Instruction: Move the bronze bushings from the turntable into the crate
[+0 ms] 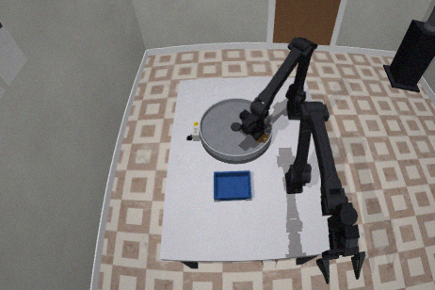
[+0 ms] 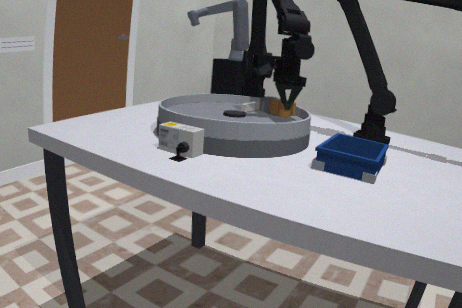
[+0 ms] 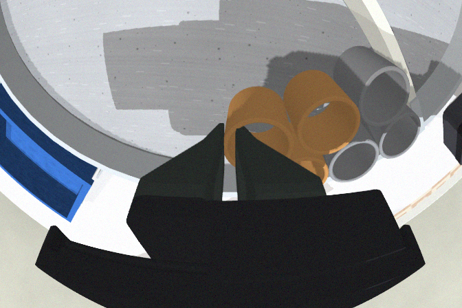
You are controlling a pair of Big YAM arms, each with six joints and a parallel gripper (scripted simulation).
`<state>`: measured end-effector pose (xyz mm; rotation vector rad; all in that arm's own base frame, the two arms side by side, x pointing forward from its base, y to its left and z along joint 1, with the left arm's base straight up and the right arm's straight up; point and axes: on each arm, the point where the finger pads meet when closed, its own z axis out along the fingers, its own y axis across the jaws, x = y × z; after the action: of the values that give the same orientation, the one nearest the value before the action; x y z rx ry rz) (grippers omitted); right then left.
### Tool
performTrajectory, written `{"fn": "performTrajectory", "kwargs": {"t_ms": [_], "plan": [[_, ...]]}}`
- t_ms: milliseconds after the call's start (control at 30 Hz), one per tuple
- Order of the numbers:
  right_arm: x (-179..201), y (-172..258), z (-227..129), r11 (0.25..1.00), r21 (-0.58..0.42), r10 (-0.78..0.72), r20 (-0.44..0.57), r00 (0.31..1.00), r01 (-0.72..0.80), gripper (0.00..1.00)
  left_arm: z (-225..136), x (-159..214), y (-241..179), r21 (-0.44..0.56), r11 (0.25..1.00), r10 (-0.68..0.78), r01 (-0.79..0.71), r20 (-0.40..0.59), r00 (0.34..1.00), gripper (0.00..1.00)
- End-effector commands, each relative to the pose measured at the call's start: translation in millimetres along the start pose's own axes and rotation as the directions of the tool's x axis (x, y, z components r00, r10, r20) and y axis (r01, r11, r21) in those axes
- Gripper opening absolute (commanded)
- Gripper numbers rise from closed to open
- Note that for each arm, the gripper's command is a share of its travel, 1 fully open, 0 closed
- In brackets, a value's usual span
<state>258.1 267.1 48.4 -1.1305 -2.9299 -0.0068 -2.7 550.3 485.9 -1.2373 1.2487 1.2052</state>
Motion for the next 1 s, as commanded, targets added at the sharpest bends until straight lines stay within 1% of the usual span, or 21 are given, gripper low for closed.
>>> {"fn": "performTrajectory", "kwargs": {"t_ms": [0,367,467,500,633,967], "plan": [[-6.4,1.8,-3.3,1.000,0.004,0.007,0.003,1.000,-0.007,0.00,-6.0,-14.3,3.2,-0.005,1.000,-0.016,0.016,0.042,0.999,1.00],[-6.5,3.3,-5.3,1.000,-0.002,0.007,0.003,1.000,-0.007,0.00,-6.0,-14.3,3.2,-0.005,1.000,-0.016,0.016,0.042,0.999,1.00],[-7.2,20.2,-27.4,0.998,-0.057,0.007,0.005,1.000,-0.007,0.00,-6.0,-14.3,3.2,-0.005,1.000,-0.016,0.016,0.042,0.999,1.00],[-7.3,22.2,-31.2,0.998,-0.062,0.007,0.006,1.000,-0.007,0.00,-6.0,-14.3,3.2,-0.005,1.000,-0.016,0.016,0.042,0.999,1.00],[-7.3,22.0,-37.2,0.998,-0.063,0.007,0.006,1.000,-0.007,0.00,-6.0,-14.3,3.2,-0.005,1.000,-0.016,0.016,0.042,0.999,1.00],[-7.0,20.0,-84.3,0.998,-0.066,0.008,0.006,1.000,-0.007,0.00,-6.0,-14.3,3.2,-0.005,1.000,-0.016,0.016,0.042,0.999,1.00]]}}
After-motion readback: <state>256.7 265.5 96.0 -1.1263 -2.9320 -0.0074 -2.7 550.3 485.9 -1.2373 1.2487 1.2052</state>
